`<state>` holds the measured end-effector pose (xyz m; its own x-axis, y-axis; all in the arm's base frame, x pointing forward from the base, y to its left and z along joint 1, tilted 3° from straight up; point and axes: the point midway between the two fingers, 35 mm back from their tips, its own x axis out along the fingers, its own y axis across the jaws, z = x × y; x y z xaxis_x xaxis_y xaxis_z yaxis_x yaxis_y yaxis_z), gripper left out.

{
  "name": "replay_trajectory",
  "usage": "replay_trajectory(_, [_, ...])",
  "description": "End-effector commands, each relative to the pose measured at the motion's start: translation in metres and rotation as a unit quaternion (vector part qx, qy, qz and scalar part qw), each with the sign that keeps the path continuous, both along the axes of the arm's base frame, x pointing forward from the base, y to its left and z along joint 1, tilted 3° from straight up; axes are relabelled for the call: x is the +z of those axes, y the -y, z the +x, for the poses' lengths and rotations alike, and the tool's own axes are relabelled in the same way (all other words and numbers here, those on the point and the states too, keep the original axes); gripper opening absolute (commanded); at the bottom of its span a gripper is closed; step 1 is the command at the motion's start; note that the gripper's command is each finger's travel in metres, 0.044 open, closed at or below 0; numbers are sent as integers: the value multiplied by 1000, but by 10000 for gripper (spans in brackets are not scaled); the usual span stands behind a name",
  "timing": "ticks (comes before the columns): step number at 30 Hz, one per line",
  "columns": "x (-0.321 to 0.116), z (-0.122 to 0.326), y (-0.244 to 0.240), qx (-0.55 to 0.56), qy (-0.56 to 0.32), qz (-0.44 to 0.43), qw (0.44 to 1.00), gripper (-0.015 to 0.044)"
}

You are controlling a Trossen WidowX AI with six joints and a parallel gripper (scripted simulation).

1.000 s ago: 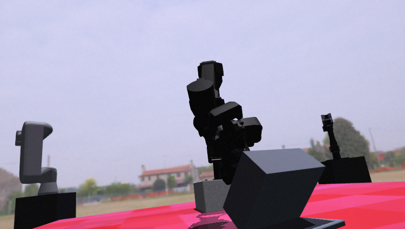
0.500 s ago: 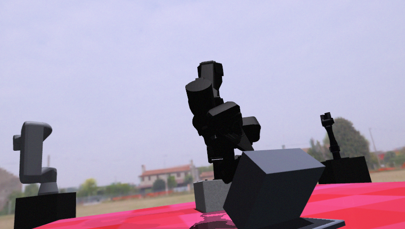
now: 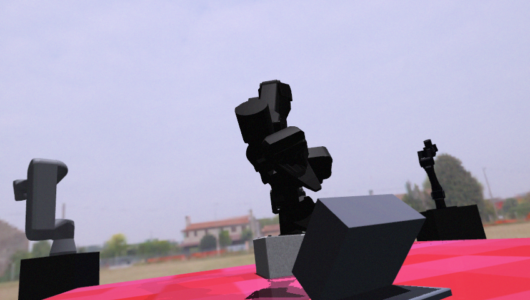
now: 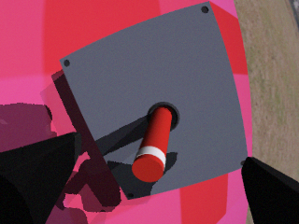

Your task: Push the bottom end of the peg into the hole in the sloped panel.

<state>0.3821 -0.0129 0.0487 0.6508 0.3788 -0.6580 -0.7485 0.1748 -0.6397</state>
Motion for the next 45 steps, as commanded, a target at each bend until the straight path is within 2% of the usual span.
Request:
replay_trajectory(1, [5,-3,2,3,3,0,1000,440])
replay_trajectory(45, [43,-42,30,-2,3,-1,1000,440])
